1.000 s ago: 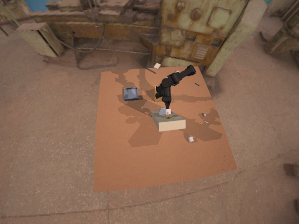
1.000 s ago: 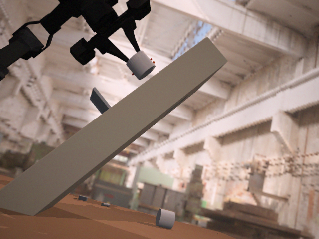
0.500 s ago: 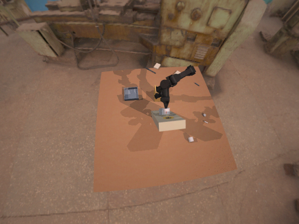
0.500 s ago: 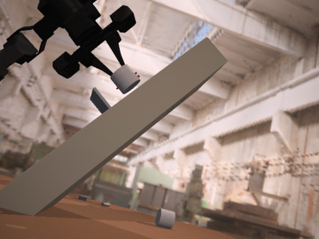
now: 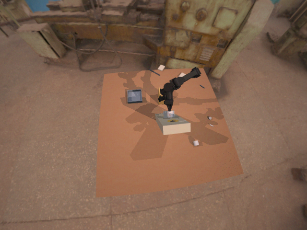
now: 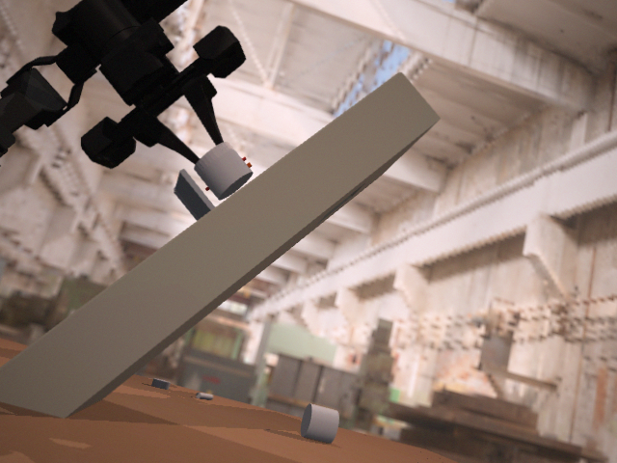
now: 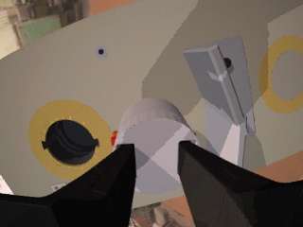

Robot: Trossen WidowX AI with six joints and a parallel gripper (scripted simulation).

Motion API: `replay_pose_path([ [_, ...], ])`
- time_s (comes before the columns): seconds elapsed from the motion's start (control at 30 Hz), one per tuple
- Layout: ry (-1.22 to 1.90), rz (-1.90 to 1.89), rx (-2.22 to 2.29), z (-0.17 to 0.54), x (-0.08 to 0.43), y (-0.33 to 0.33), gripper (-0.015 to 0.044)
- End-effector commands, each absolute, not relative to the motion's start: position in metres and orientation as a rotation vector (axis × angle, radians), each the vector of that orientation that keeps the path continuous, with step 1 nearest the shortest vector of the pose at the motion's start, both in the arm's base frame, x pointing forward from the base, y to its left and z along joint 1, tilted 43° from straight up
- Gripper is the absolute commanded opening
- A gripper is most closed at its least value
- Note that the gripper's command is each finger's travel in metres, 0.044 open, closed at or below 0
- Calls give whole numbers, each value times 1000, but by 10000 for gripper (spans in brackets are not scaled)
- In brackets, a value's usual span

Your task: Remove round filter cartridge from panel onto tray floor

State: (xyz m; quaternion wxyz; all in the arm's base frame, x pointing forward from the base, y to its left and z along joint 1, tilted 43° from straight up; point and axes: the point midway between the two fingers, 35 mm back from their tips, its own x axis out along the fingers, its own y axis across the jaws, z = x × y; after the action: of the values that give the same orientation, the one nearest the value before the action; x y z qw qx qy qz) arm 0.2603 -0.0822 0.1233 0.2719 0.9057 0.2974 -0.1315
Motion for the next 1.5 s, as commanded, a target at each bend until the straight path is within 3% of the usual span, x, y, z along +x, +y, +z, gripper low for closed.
replay_pose_path([
  [0.0,798,-351,2436,124,261,-83,117],
  [0.3,799,-342,2434,123,260,-81,117],
  [0.67,798,-341,2433,174,298,-122,117],
  [1.07,788,-339,2422,230,299,-174,432],
  [1.23,843,-251,2130,212,296,-164,305],
  [1.47,943,-26,1544,178,286,-140,305],
])
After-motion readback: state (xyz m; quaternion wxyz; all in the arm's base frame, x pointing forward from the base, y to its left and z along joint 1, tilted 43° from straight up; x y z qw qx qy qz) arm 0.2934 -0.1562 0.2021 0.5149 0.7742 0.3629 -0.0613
